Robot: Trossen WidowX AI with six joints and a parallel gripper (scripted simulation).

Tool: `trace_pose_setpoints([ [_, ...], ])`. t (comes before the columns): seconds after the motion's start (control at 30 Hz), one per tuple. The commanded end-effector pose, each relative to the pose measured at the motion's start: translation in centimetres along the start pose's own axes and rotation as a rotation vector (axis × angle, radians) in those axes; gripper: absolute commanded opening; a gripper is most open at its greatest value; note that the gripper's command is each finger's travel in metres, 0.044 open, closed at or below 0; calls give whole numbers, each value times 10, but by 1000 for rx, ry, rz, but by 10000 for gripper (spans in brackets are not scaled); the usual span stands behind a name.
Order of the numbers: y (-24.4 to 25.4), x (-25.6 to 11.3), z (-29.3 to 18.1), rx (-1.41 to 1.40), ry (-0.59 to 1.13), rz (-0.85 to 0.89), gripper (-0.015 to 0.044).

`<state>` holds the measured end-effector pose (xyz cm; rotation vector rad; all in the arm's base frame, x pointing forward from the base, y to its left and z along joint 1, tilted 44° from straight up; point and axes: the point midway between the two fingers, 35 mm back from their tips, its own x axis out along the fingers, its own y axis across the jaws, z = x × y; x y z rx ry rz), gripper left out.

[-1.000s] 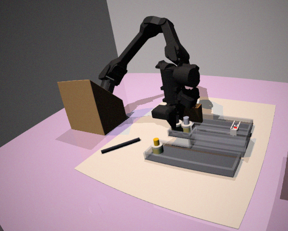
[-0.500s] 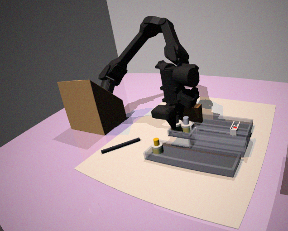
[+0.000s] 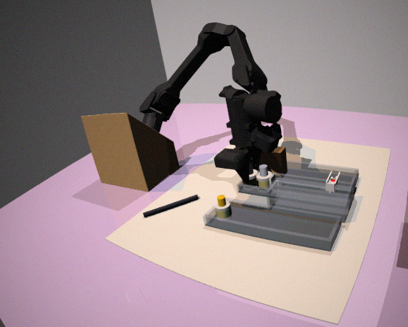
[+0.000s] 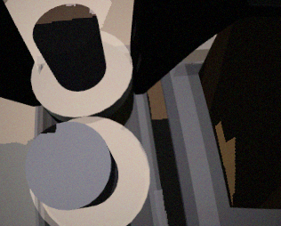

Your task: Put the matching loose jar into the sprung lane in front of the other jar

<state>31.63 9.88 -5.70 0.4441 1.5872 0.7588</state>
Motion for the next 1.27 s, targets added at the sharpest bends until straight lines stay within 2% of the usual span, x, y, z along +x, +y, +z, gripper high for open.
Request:
trace_pose_setpoints([
  [0.0, 0, 0, 0, -3, 1, 1, 79],
  [0.27, 0, 0, 0, -3, 1, 1, 285],
  [0.77, -1, -21, -3, -2, 1, 0, 285],
  [1.23, -3, -22, -48, 0, 3, -1, 285],
])
